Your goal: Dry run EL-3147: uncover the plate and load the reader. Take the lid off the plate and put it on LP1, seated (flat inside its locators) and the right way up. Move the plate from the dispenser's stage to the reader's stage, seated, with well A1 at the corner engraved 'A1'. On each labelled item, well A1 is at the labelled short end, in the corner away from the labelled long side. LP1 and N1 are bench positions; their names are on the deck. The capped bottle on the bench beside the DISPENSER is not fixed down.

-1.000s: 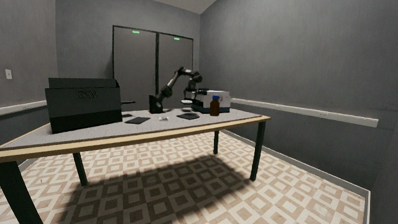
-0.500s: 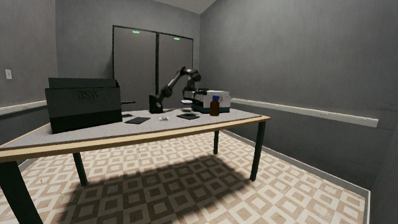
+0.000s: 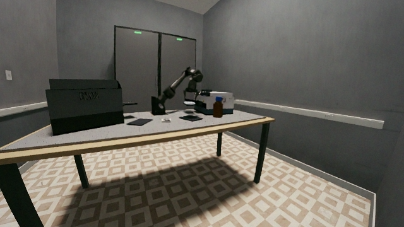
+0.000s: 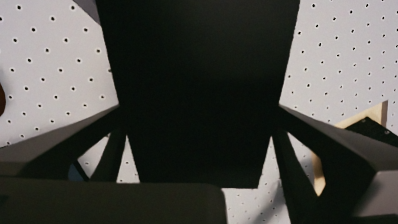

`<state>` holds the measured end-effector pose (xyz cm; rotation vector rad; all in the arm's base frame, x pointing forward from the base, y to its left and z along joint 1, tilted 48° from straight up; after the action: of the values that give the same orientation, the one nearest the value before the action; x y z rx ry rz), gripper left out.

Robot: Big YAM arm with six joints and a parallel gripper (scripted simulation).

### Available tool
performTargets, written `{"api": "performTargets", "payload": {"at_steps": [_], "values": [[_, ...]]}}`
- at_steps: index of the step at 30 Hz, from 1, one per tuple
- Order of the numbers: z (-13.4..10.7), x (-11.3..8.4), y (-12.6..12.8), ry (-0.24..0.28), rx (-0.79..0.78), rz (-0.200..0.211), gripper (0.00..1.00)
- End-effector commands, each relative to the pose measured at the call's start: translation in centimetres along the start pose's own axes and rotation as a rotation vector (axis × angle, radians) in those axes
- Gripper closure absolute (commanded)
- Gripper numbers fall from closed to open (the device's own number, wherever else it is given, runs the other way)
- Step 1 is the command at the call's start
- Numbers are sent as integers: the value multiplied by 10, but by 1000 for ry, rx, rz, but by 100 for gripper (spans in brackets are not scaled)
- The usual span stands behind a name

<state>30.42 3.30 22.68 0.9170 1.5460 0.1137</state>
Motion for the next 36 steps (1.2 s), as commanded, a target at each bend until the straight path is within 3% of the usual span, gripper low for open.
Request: {"api": "performTargets", "payload": {"at_steps": [1,8,15,21,25,30,36], "values": [[24,-9,3,-18,7,6,15],[39,-13,1,-50,-46,26,15],[50,-5,-16,-13,23,-2,15],[61,-2,-29,-23,7,7,15],[71,-3,-32,-3,43,2,15],[75,-5,-34,-10,32,2,15],[96,-2,-49,-31,22,4,15]]}}
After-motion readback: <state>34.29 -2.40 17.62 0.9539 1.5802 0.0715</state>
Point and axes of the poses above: the point where the finger pads meet when closed, its own x axis out along the fingers, its own y axis across the jaws, z = x × y, the point moved 8 cm from there along -x, back along the fingers, and after that the axes turned 2 degrees about x, right-handed, at the moved point
